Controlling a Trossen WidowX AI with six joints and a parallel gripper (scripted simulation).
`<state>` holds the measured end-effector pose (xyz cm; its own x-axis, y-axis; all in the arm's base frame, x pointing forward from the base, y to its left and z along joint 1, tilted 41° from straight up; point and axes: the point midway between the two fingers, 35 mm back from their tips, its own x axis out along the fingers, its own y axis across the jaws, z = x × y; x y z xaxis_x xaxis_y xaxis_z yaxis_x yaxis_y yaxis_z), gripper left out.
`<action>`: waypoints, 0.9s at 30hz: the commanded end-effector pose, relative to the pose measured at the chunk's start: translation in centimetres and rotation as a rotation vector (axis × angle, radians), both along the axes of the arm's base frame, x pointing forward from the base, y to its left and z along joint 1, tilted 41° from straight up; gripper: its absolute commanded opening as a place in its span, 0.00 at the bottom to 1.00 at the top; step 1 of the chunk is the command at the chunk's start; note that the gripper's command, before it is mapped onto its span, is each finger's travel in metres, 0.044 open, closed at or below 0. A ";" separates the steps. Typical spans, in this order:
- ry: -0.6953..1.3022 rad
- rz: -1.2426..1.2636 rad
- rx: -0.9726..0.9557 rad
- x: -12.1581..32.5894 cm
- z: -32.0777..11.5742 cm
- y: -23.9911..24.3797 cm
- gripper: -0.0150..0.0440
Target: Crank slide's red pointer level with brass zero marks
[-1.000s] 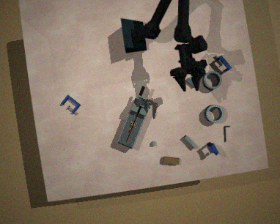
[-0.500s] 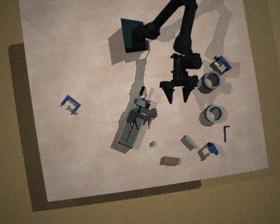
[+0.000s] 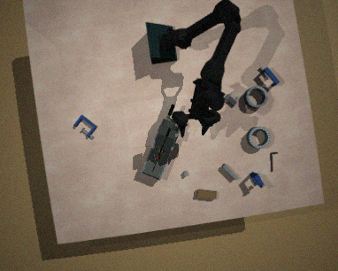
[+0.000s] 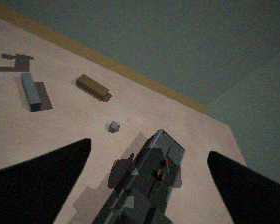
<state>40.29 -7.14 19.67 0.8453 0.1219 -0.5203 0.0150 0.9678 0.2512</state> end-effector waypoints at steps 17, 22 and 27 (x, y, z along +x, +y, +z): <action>0.356 -0.009 0.408 0.7 -10.3 -6.2 1.00; 0.411 -0.022 0.517 0.4 -12.3 -7.6 1.00; 0.413 -0.023 0.521 0.5 -13.5 -6.7 1.00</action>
<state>40.64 -14.76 7.25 0.6028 0.4102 -0.6844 0.2302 0.7319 0.6413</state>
